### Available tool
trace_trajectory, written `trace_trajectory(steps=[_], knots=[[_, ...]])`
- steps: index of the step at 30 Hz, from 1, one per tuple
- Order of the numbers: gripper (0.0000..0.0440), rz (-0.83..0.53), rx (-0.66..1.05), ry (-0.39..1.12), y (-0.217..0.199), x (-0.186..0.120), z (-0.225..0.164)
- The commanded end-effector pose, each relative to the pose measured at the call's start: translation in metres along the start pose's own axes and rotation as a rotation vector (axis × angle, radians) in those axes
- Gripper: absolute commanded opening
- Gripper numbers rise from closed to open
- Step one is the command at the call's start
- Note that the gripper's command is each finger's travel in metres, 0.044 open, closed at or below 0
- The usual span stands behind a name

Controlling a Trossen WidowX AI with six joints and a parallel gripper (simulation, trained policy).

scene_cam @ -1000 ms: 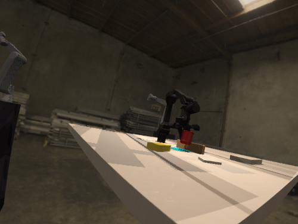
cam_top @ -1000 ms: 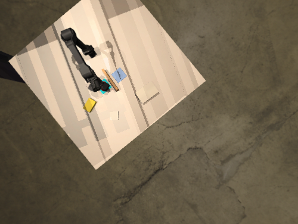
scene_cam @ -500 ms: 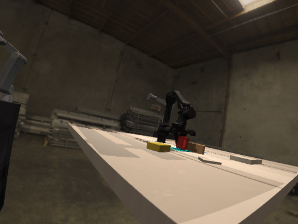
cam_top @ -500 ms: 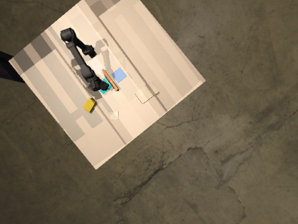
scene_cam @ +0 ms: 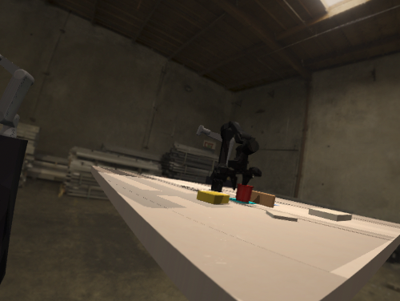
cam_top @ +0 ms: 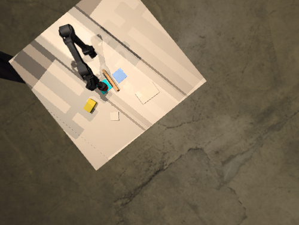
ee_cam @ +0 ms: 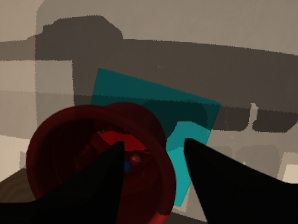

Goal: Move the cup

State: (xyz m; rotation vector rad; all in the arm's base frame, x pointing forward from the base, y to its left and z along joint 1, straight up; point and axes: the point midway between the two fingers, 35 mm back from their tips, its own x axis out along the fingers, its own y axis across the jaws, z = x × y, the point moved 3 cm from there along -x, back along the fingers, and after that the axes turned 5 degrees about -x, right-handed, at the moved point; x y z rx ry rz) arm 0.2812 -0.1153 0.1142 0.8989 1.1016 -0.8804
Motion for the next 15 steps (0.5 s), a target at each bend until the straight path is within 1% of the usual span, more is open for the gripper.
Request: trace_trajectory(steps=[1,15], knots=[[0.0190,0.011,0.000,0.004,-0.005,-0.003,-0.002],[0.0275,0.086,0.022,-0.042,-0.011,-0.036,0.003]])
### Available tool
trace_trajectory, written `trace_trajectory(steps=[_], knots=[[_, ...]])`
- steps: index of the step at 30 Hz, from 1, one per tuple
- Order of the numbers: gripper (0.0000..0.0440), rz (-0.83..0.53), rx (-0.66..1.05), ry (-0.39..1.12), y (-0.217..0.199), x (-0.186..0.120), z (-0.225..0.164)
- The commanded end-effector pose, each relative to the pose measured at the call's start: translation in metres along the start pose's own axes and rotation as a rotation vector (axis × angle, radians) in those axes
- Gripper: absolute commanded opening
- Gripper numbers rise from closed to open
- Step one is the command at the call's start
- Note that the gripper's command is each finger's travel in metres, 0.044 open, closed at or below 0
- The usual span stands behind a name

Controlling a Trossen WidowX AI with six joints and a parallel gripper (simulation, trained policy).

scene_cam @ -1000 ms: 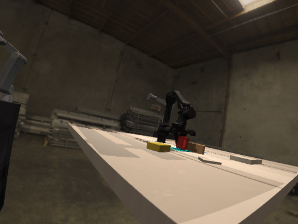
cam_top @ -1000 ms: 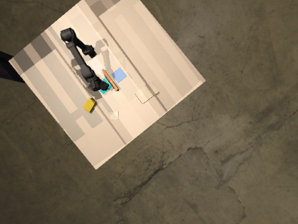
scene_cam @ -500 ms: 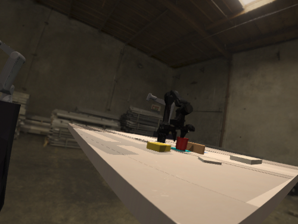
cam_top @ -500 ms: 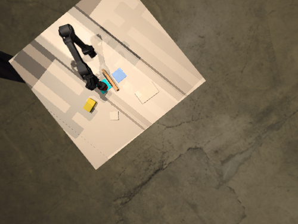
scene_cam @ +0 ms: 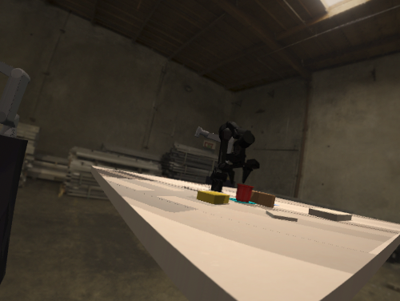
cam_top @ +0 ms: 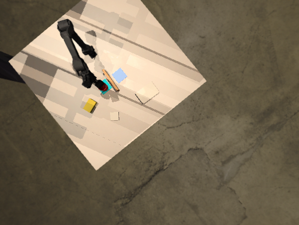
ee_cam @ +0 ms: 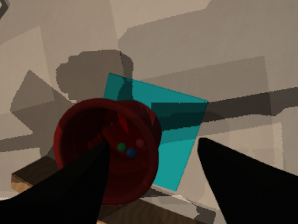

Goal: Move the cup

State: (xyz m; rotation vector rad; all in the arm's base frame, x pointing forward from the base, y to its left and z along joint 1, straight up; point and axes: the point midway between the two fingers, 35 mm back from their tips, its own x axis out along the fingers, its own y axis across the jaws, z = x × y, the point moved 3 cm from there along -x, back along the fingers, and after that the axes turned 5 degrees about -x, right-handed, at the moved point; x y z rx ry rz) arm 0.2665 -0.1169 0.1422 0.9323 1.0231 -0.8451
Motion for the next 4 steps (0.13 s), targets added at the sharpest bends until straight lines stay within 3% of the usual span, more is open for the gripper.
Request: trace_trajectory(steps=[1,4], knots=[[0.0284,0.018,0.002,-0.013,-0.001,-0.009,0.003],[0.0318,0.038,0.004,-0.034,0.000,-0.020,0.008]])
